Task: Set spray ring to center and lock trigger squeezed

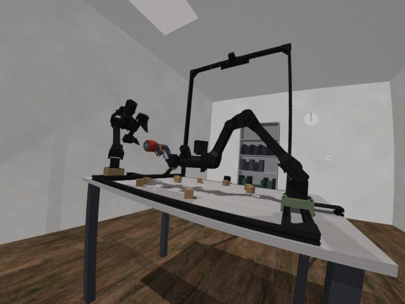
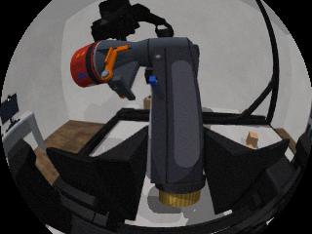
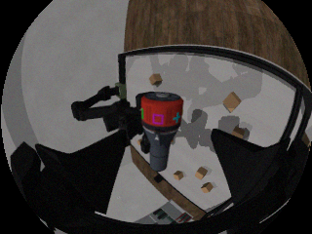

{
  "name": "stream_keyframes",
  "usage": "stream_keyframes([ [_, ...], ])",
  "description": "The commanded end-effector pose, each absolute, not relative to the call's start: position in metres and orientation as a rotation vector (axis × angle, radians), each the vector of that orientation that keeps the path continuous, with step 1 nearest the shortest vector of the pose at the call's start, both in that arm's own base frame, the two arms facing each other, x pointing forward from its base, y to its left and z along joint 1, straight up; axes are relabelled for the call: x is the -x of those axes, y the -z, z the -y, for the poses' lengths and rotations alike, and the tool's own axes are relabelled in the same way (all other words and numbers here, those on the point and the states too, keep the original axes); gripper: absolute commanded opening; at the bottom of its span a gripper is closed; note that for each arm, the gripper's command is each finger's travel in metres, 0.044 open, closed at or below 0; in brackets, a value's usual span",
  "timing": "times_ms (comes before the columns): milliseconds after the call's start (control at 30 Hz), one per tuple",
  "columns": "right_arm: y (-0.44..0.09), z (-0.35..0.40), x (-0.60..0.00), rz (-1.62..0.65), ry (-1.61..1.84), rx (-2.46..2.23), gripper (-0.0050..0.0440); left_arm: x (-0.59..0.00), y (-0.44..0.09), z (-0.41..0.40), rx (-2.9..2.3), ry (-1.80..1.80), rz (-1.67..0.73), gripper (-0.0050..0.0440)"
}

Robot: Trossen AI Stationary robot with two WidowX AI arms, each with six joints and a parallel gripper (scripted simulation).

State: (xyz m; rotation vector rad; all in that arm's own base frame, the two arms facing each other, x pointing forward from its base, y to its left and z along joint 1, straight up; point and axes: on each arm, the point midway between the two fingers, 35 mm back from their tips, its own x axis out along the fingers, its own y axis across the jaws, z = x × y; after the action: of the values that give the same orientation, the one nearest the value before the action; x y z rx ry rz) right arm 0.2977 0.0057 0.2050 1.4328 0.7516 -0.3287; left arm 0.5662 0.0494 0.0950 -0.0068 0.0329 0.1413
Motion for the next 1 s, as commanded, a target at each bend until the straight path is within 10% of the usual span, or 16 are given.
stream_keyframes([
  [0,-0.202,-0.006,-0.296,-0.736,0.311,-1.442,0.0400,-0.568,-0.108,-0.049,0.000,-0.139,0.000,0.0000],
  [967,-0.165,-0.003,-0.281,-0.407,-0.010,-1.530,0.0400,-0.568,-0.108,-0.049,0.000,-0.139,0.000,0.0000],
])
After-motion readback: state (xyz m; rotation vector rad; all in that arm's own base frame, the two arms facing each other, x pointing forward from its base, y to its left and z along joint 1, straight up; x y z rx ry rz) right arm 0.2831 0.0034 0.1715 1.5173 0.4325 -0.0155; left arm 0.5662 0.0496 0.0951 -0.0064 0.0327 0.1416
